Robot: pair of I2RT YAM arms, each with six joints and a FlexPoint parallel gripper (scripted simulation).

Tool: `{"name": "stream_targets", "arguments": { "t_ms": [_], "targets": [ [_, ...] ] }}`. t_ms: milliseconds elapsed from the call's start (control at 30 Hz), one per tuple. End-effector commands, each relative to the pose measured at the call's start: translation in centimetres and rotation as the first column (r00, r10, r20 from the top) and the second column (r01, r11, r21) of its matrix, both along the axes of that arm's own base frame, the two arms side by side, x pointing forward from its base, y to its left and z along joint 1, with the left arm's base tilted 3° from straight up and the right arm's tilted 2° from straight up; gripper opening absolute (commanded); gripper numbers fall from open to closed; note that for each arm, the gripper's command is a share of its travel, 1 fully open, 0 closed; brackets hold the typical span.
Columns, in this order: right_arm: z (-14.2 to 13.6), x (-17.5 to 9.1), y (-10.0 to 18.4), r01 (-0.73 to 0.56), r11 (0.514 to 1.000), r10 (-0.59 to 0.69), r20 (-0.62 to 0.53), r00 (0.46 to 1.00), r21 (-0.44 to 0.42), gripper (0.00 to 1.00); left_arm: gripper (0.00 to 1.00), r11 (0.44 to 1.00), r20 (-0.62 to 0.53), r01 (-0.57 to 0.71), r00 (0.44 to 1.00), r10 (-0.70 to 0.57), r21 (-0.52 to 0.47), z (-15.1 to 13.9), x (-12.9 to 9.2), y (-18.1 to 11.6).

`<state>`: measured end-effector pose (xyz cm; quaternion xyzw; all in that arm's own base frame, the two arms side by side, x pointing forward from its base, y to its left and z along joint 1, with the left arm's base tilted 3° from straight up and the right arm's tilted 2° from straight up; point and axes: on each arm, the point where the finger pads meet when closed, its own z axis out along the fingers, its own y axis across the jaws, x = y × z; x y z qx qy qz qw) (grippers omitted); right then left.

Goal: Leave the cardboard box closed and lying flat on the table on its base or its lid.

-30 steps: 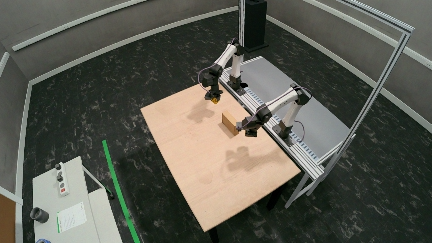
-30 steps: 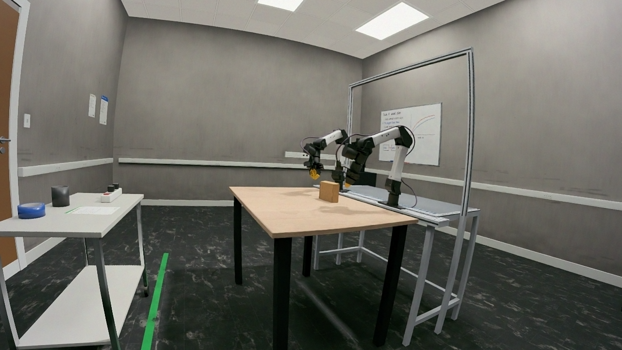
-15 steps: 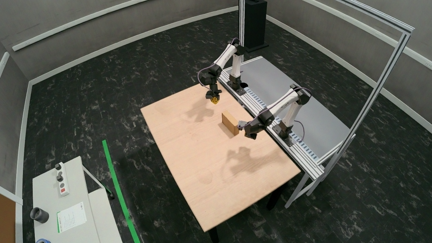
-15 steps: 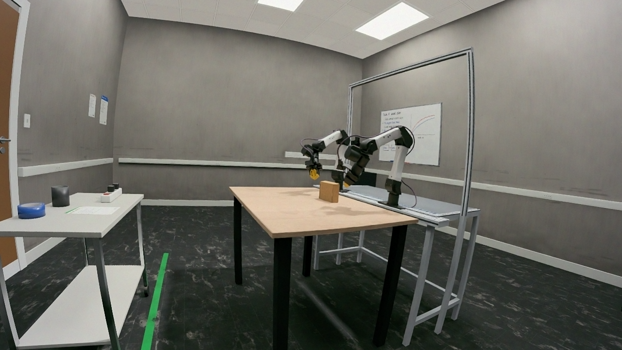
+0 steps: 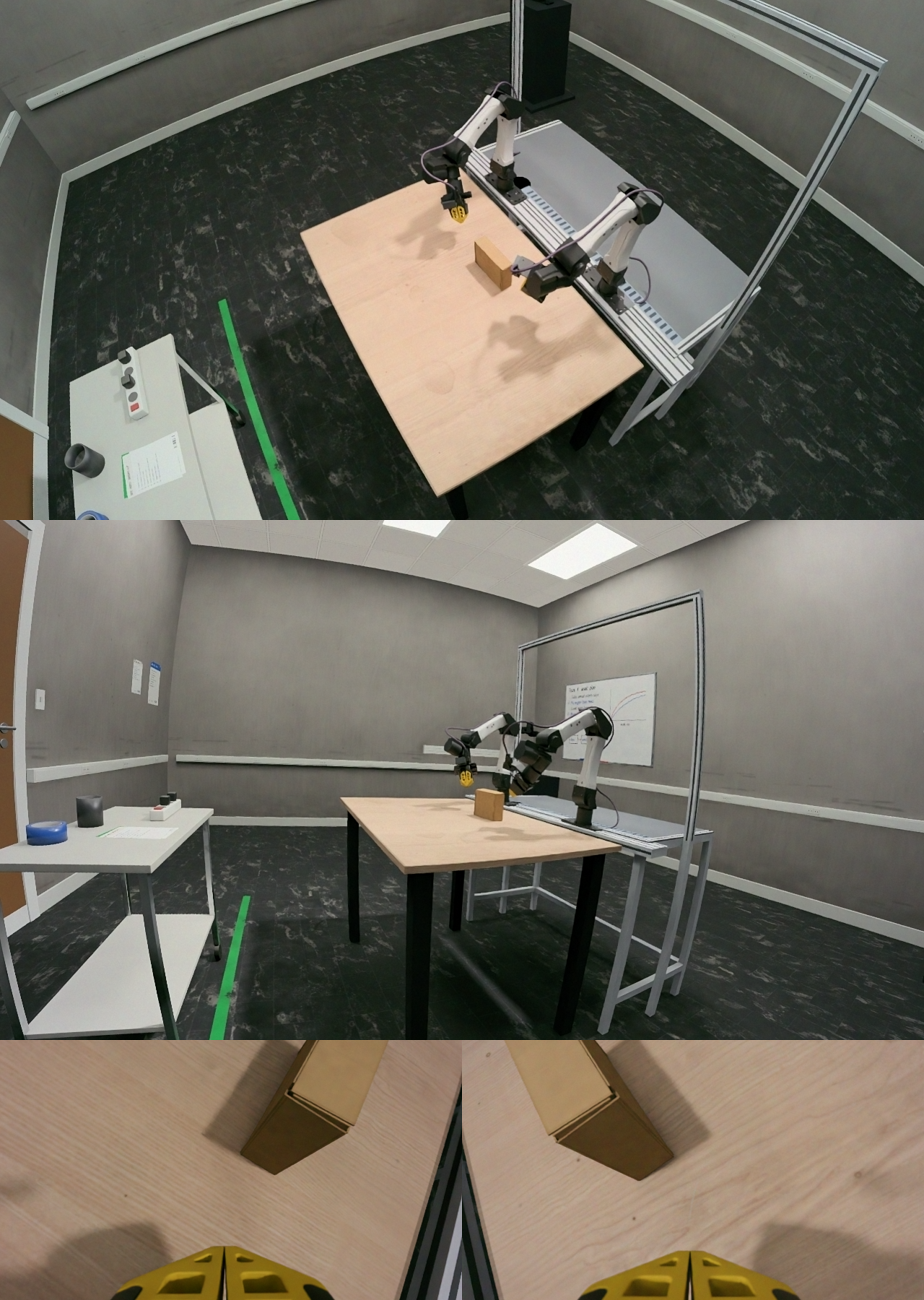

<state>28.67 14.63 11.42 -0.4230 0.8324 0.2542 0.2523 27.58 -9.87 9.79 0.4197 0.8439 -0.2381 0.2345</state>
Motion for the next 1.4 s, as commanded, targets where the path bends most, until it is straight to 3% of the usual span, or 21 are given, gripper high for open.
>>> {"name": "stream_targets", "arguments": {
  "t_ms": [0, 400, 833, 1233, 1367],
  "targets": [
    [-0.2, 0.0, 0.2, -0.087, 0.995, 0.085, 0.050, 0.995, 0.047, 0.00, 0.00, 0.995, 0.044, 0.086, 0.996, -0.084, -0.053, 0.2, 0.1, -0.3],
    [0.9, 0.6, 0.3, -0.228, 0.968, 0.210, 0.156, 0.965, 0.107, 0.00, 0.00, 0.967, 0.145, 0.223, 0.968, -0.205, -0.120, 0.6, 0.5, -0.3],
    [0.7, 0.5, 0.2, -0.406, 0.899, 0.353, 0.275, 0.895, 0.166, 0.00, 0.00, 0.897, 0.267, 0.398, 0.901, -0.343, -0.190, 0.5, 0.5, -0.3],
    [0.6, 0.5, 0.2, -0.534, 0.823, 0.443, 0.371, 0.816, 0.193, 0.00, 0.00, 0.847, 0.326, 0.487, 0.853, -0.409, -0.214, 0.4, 0.3, -0.6],
    [0.6, 0.4, 0.4, -0.539, 0.820, 0.447, 0.371, 0.814, 0.193, 0.00, 0.00, 0.847, 0.325, 0.487, 0.853, -0.408, -0.214, 0.4, 0.3, -0.6]
  ]
}}
